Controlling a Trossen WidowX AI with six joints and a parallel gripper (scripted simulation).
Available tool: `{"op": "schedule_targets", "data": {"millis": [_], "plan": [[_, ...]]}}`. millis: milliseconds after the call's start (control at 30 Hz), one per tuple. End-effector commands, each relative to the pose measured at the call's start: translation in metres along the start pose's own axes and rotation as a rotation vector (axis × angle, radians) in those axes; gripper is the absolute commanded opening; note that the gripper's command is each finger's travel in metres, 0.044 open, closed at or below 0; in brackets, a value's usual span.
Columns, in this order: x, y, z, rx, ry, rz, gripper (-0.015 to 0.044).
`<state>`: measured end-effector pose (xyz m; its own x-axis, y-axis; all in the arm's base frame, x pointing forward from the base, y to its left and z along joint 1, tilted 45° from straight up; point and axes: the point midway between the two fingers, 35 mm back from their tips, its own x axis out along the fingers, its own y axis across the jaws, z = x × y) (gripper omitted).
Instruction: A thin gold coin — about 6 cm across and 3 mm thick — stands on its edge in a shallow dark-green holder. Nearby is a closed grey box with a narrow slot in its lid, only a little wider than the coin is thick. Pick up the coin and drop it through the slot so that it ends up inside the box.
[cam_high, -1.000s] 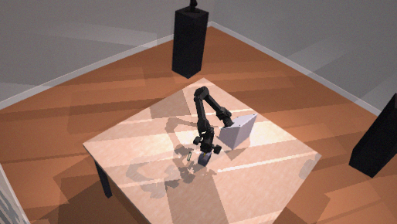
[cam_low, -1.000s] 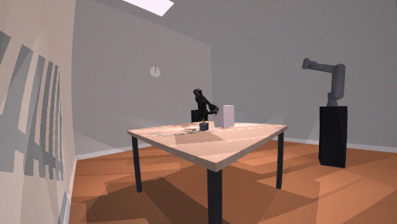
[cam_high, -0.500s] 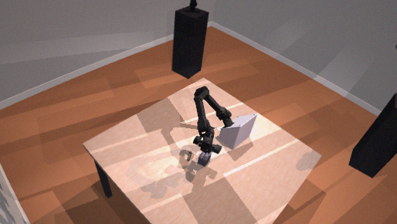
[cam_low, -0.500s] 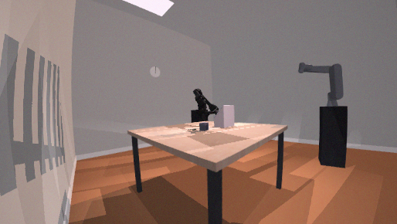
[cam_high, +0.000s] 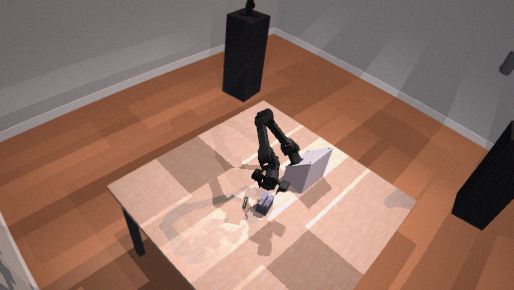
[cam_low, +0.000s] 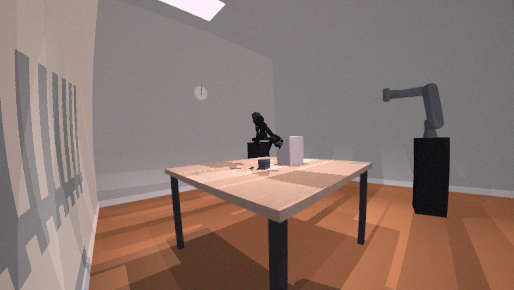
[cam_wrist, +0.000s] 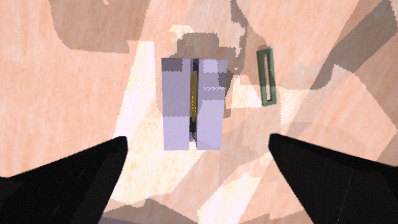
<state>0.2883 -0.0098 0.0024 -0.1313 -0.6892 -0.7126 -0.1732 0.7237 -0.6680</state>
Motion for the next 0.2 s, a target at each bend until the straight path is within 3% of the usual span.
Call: {"op": "schedule_targets", "data": {"millis": [0,167], "plan": [[-0.004,-0.0008,-0.0015,0.007,0.008,0.003,0.044],[-0.004,-0.0008,-0.0015,0.007,0.008,0.003,0.044]]}}
